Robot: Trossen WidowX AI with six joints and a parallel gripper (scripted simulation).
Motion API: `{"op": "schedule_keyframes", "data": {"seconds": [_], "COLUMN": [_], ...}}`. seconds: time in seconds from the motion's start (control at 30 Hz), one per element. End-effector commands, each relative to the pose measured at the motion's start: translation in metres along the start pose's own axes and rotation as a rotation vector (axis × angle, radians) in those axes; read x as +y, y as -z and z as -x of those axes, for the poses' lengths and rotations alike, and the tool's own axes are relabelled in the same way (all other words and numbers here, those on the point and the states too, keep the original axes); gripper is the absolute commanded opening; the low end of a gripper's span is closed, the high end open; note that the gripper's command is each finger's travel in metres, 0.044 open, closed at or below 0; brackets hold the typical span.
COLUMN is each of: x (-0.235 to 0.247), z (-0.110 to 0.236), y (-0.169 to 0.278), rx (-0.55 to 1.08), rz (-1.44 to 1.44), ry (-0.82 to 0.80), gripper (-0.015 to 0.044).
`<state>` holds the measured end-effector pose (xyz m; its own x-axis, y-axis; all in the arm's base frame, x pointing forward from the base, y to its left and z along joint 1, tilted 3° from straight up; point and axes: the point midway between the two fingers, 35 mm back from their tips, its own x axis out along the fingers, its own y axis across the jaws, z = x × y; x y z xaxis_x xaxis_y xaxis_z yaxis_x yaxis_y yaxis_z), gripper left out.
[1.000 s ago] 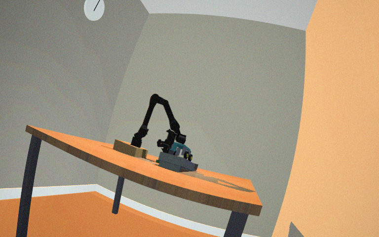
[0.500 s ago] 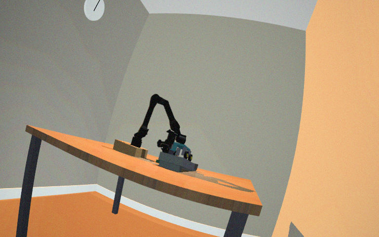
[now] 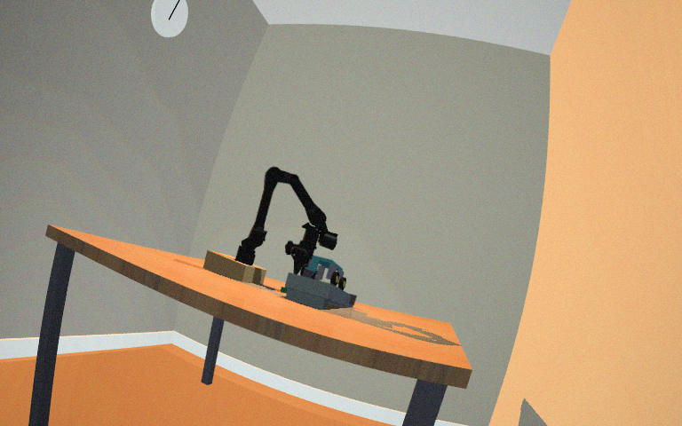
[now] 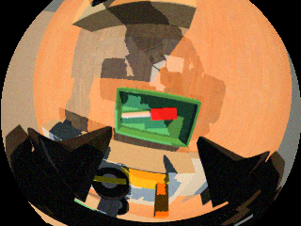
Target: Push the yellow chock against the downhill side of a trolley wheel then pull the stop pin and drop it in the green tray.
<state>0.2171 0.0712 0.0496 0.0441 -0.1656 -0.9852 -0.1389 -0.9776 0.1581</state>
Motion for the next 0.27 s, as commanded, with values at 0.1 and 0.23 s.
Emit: {"op": "schedule_keyframes", "data": {"seconds": [0.1, 0.23], "x": [0.004, 0.006], "z": [0.024, 0.039], "y": [0.001, 0.002], "rx": [0.004, 0.004], "rz": [-0.006, -0.006], "ry": [0.0, 0.0], "gripper": [0.044, 0.044]}}
